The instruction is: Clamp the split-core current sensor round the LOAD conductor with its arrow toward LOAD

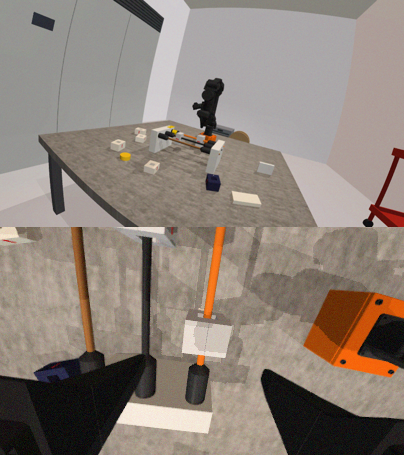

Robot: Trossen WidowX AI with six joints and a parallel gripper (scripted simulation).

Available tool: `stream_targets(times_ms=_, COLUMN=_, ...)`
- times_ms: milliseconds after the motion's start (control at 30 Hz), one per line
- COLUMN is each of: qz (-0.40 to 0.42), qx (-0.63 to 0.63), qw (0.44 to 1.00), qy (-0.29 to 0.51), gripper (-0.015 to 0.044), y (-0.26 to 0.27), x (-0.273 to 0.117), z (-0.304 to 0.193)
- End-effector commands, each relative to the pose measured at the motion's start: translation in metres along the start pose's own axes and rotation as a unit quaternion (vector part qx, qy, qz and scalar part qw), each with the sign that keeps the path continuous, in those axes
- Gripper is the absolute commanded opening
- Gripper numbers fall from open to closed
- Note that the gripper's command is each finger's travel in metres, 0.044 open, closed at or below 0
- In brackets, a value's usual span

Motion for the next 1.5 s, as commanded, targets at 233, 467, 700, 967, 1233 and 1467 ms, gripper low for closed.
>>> stream_targets(times_ms=233, qz=0.011, qx=-0.273, qw=0.956, qy=0.110, gripper=0.0440, y=-0.025, x=0.016, z=0.052)
stream_targets(times_ms=467, qz=0.107, qx=-0.474, qw=0.857, qy=0.169, gripper=0.0440, y=-0.052, x=0.025, z=0.087)
stream_targets(times_ms=700, qz=0.244, qx=-0.624, qw=0.726, qy=0.153, gripper=0.0440, y=-0.082, x=0.033, z=0.116)
stream_targets(times_ms=967, qz=0.347, qx=-0.712, qw=0.606, qy=0.071, gripper=0.0440, y=-0.108, x=0.037, z=0.134)
stream_targets(times_ms=1233, qz=0.409, qx=-0.778, qw=0.473, qy=-0.062, gripper=0.0440, y=-0.133, x=0.039, z=0.147)
stream_targets(times_ms=1467, qz=0.415, qx=-0.813, qw=0.364, qy=-0.183, gripper=0.0440, y=-0.151, x=0.040, z=0.155)
Point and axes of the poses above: the point midway between the two fingers, 35 mm back from their tips, its own x axis out along the fingers, its own y axis across the jaws, z = x × y, the point moved 8 cm from there along -x, back along the fingers, and after that the axes turned 7 degrees about -x, right-handed, at the moved point
